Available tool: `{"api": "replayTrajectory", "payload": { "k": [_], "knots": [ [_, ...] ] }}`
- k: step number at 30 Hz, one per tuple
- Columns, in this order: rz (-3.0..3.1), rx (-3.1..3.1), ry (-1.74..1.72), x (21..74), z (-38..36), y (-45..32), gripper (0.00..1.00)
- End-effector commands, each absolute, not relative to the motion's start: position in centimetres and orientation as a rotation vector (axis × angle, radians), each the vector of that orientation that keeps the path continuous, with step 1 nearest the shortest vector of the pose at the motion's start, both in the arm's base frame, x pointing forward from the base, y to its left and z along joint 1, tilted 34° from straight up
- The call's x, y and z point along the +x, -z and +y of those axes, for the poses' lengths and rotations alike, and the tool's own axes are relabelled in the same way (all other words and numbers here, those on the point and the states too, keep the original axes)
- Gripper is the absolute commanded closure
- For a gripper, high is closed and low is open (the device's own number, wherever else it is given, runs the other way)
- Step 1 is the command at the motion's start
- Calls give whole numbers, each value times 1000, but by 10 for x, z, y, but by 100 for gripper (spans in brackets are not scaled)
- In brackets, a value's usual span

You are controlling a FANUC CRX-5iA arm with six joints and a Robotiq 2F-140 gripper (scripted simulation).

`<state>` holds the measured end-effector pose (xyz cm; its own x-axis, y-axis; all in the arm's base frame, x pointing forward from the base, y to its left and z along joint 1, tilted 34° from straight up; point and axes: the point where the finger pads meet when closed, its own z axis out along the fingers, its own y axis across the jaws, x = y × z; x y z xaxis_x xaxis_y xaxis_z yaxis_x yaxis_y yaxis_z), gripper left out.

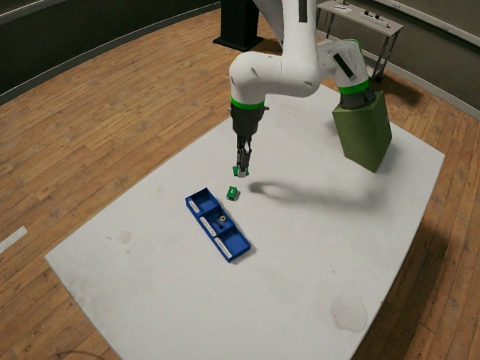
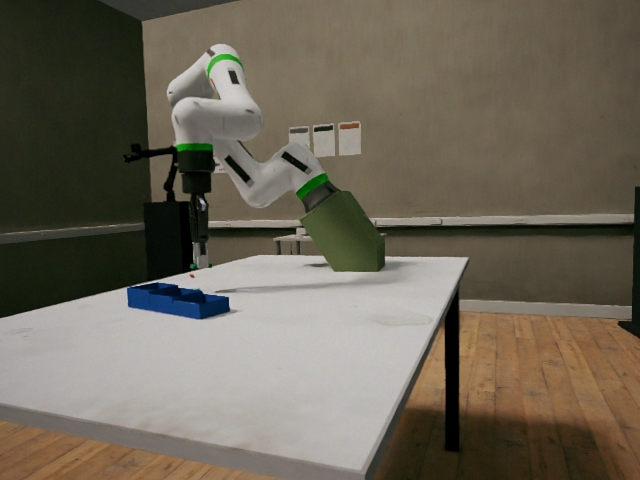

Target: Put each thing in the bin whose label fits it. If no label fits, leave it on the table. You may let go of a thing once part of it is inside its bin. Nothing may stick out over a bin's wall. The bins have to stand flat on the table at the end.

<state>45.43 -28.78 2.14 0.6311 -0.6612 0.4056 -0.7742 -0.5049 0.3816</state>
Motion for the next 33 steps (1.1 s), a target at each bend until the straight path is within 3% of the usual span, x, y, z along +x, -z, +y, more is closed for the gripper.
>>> {"api": "replayTrajectory", "payload": {
  "k": [1, 33],
  "knots": [
    [-1123, 2318, -278, 481, -278, -13, 71],
    [-943, 2387, -221, 618, -223, 32, 71]
  ]
}}
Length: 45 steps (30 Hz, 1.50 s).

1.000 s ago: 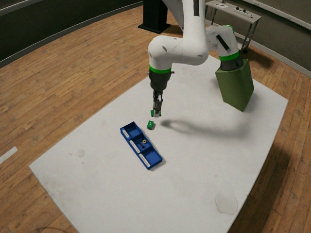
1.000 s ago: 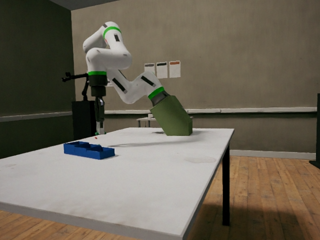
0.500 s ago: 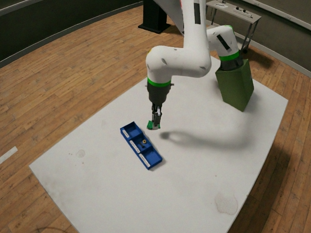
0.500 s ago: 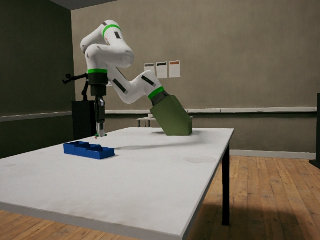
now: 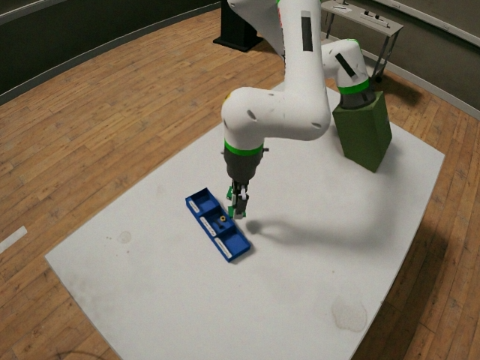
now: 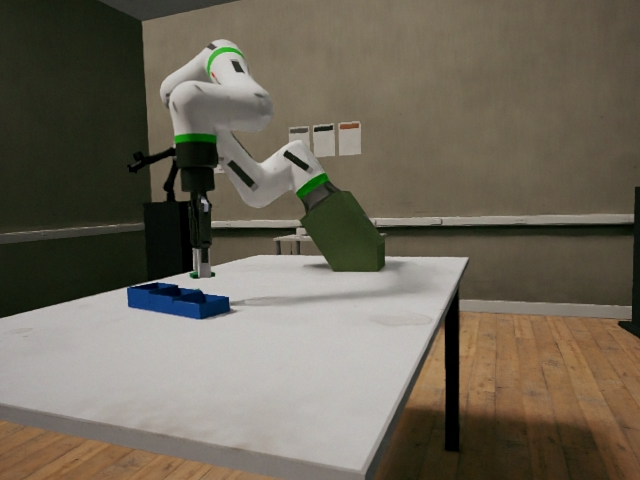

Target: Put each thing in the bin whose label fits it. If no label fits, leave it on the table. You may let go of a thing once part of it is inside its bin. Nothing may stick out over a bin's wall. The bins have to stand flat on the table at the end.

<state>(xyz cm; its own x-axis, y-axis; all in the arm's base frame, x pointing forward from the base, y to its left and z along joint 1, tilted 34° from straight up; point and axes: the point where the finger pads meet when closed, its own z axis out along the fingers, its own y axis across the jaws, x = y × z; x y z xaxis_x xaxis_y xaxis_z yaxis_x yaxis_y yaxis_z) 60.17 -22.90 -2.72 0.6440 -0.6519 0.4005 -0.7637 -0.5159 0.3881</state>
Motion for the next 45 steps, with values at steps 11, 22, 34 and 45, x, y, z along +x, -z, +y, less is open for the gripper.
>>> {"api": "replayTrajectory", "payload": {
  "k": [11, 22, 34, 45],
  "knots": [
    [-584, 2485, -117, 666, -204, 48, 71],
    [-521, 2500, -90, 680, -198, 53, 71],
    [-521, 2500, -90, 675, -202, 54, 71],
    [-521, 2500, -90, 674, -212, 69, 71]
  ]
}}
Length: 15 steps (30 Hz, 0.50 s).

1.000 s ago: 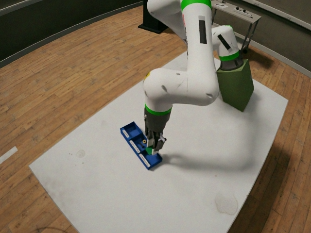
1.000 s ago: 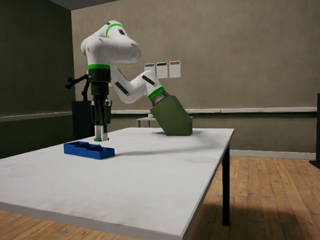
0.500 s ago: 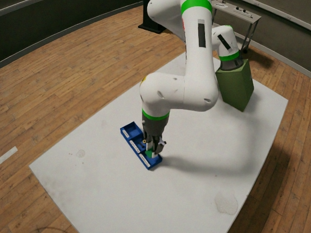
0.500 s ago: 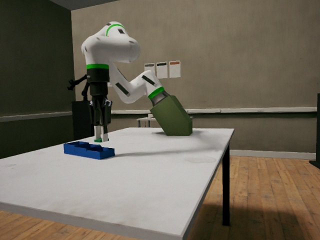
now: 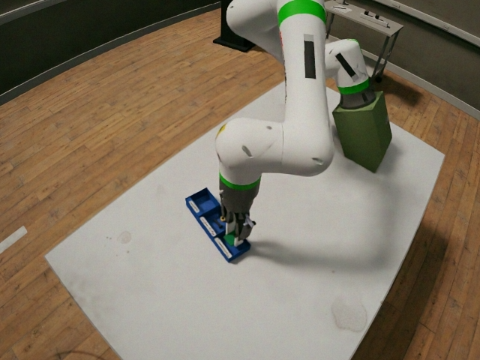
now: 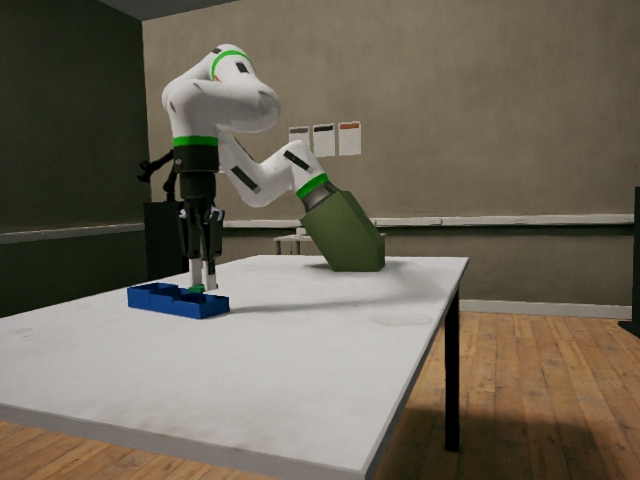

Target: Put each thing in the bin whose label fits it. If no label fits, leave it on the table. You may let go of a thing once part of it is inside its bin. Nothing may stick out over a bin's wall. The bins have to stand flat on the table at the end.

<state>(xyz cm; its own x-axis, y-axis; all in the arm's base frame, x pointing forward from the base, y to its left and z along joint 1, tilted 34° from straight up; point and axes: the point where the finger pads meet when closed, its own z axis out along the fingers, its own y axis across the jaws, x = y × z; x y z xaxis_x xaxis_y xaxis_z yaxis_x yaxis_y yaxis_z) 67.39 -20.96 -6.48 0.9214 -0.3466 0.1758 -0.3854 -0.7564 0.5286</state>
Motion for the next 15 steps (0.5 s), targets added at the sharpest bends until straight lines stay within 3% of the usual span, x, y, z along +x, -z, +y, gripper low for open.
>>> {"api": "replayTrajectory", "payload": {
  "k": [1, 15],
  "knots": [
    [-521, 2500, -90, 674, -214, 71, 71],
    [-521, 2500, -90, 673, -227, 91, 71]
  ]
}}
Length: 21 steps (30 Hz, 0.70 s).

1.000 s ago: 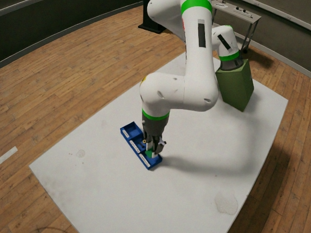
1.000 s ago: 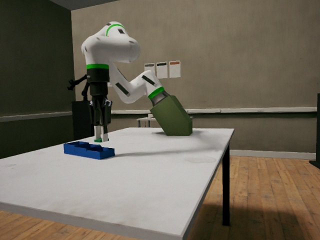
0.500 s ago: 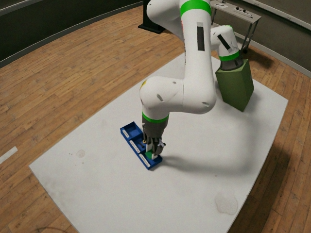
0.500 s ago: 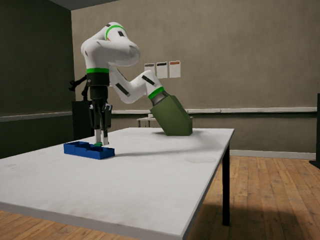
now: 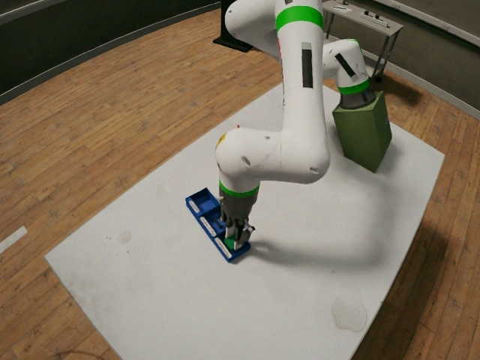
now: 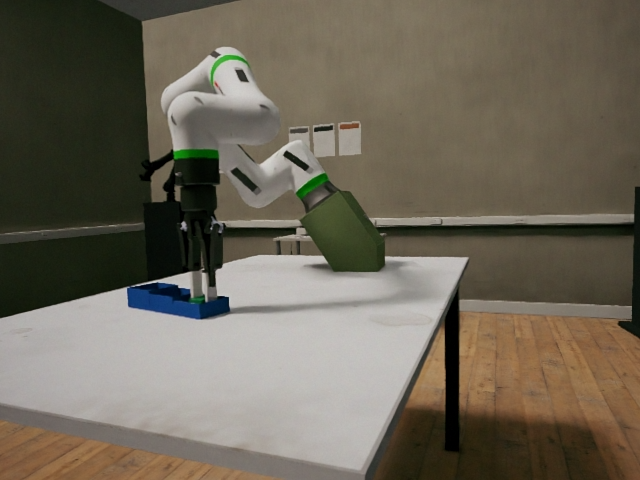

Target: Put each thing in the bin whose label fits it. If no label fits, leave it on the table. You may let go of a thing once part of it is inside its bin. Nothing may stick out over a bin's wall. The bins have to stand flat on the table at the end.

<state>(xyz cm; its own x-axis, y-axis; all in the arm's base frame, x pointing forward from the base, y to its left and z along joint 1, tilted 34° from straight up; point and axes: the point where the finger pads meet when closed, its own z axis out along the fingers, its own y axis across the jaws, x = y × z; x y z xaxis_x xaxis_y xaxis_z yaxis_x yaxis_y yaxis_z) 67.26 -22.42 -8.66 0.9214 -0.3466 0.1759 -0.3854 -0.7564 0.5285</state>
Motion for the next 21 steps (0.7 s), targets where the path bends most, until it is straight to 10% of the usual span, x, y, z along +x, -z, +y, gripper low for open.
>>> {"api": "replayTrajectory", "payload": {
  "k": [1, 21],
  "knots": [
    [-521, 2500, -90, 673, -228, 92, 71],
    [-521, 2500, -90, 671, -229, 93, 65]
  ]
}}
